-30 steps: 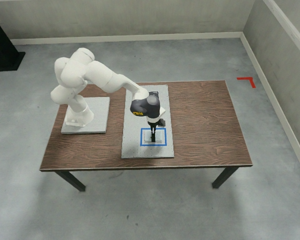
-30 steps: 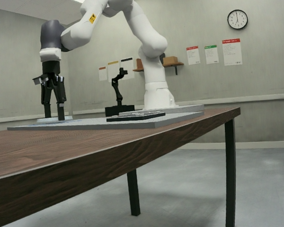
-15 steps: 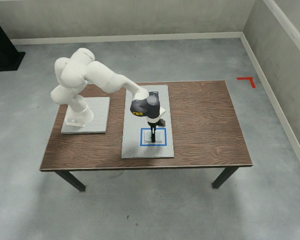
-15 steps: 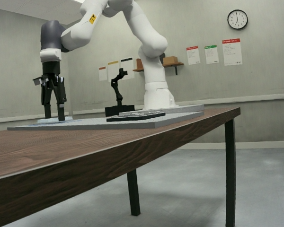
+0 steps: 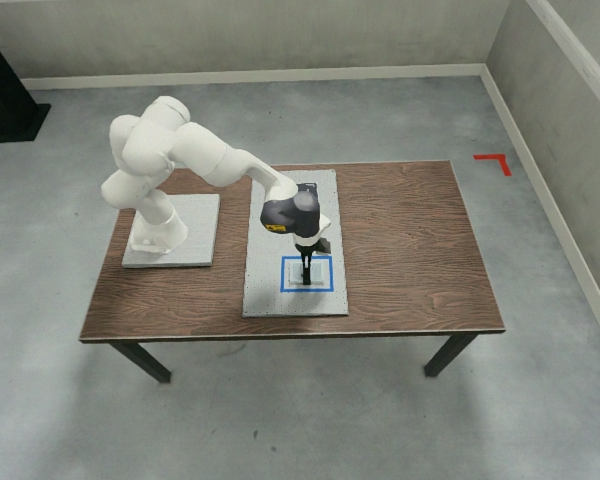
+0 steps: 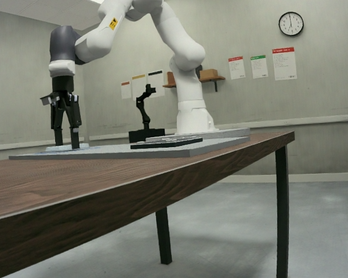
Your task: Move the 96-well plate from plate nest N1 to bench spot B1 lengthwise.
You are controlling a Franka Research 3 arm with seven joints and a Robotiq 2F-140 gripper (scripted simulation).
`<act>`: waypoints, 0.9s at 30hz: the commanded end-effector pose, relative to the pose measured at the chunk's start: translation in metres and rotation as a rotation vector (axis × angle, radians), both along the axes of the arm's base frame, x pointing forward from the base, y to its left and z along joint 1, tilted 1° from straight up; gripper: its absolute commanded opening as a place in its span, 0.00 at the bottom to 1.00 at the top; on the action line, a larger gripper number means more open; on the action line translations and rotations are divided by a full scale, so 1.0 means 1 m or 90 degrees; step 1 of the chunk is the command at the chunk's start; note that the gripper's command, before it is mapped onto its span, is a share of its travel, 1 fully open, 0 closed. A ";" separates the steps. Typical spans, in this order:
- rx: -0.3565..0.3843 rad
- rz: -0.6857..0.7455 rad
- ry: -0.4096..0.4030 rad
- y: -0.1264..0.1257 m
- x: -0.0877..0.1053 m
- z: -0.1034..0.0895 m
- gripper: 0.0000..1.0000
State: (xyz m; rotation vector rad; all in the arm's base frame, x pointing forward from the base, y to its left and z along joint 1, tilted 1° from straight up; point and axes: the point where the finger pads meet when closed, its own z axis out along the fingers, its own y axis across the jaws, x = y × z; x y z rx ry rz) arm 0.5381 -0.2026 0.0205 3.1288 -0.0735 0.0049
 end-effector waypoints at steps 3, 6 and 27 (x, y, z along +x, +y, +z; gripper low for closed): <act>-0.001 -0.003 -0.002 0.000 0.001 -0.001 0.60; -0.001 -0.003 -0.002 0.000 0.001 -0.002 0.60; -0.001 -0.003 -0.002 0.000 0.001 -0.003 1.00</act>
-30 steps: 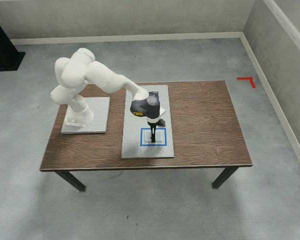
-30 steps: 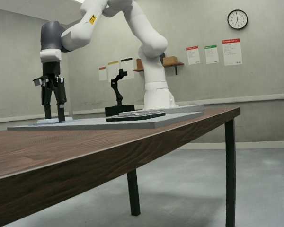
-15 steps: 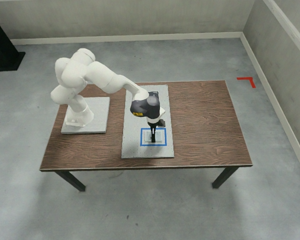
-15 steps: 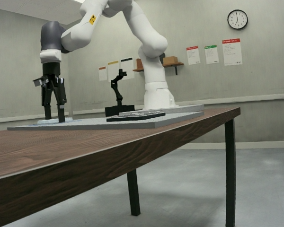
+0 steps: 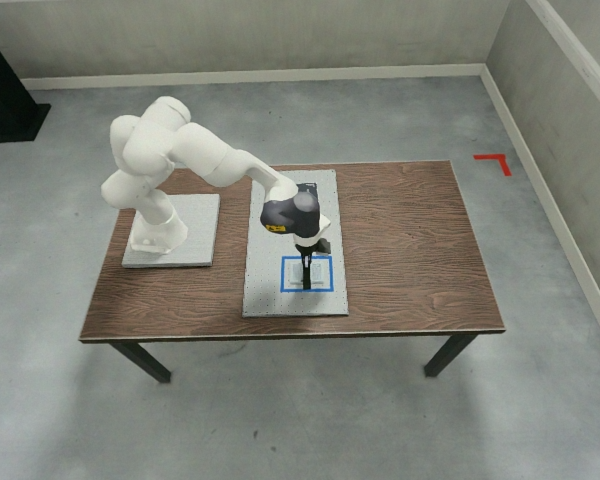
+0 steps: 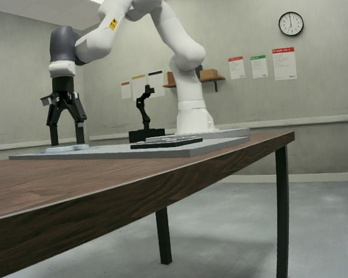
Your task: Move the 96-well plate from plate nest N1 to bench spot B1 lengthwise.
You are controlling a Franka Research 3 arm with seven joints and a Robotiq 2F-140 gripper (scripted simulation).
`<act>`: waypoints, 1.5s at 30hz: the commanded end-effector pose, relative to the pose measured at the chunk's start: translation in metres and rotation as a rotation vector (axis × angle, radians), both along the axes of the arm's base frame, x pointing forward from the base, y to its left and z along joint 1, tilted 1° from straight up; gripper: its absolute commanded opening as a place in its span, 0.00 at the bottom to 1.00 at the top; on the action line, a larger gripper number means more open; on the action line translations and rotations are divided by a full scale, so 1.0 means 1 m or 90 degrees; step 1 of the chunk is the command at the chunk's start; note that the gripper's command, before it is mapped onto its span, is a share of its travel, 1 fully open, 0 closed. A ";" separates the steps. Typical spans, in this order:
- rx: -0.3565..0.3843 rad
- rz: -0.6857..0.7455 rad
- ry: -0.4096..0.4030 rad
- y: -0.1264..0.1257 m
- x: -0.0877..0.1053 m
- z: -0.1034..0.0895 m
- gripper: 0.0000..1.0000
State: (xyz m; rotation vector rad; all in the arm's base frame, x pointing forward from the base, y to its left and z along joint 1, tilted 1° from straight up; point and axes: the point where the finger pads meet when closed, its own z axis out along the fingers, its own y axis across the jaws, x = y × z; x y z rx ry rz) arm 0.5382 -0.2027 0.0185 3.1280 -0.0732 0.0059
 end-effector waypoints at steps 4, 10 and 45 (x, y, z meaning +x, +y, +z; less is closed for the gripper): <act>-0.001 -0.003 -0.001 0.000 0.000 -0.001 1.00; -0.001 -0.003 -0.001 0.000 0.000 -0.001 1.00; -0.001 -0.003 -0.001 0.001 0.000 0.071 1.00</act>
